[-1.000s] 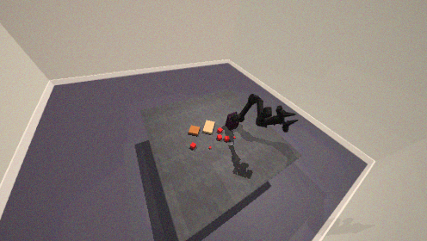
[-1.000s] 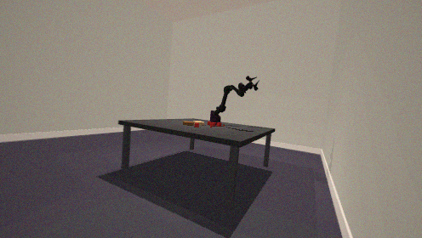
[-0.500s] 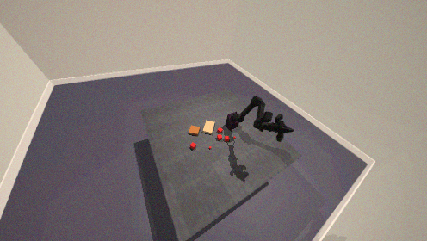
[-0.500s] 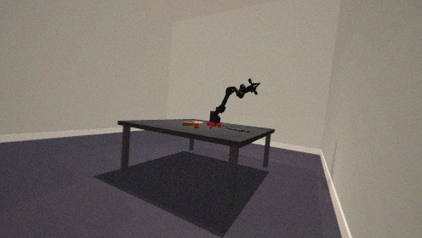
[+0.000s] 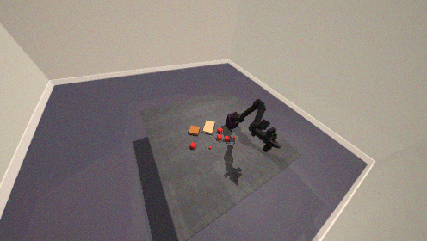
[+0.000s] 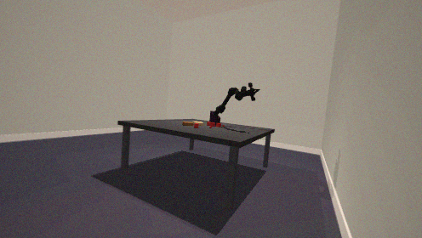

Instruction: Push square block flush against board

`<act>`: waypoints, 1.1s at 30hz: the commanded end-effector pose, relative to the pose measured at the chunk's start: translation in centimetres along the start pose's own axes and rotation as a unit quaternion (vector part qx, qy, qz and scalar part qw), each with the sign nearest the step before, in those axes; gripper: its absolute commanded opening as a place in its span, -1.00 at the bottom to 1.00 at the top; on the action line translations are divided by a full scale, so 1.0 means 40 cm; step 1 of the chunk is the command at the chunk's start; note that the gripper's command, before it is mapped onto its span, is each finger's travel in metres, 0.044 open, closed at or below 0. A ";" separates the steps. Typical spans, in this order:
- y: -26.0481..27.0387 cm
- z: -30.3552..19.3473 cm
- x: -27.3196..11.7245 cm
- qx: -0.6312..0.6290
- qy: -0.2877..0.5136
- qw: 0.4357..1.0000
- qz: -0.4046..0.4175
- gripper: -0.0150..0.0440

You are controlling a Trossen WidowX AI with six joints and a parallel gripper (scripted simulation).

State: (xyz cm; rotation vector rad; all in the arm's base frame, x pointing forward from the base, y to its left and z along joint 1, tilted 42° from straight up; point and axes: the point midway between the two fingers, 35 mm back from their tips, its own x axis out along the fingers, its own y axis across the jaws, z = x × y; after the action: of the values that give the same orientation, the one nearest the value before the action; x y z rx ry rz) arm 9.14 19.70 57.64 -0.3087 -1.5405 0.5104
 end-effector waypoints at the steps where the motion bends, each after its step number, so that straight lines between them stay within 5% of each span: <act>1: 0.034 -0.053 -0.009 -0.007 0.031 0.999 0.022 -0.49; 17: 0.169 -0.375 -0.124 -0.081 0.200 0.963 0.159 -0.49; 33: 0.233 -0.720 -0.442 -0.091 0.403 0.864 0.287 -0.49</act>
State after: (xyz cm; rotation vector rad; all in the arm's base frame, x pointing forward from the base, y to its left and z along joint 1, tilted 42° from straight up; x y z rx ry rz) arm 35.74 23.34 38.79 -0.9806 -0.7114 0.5844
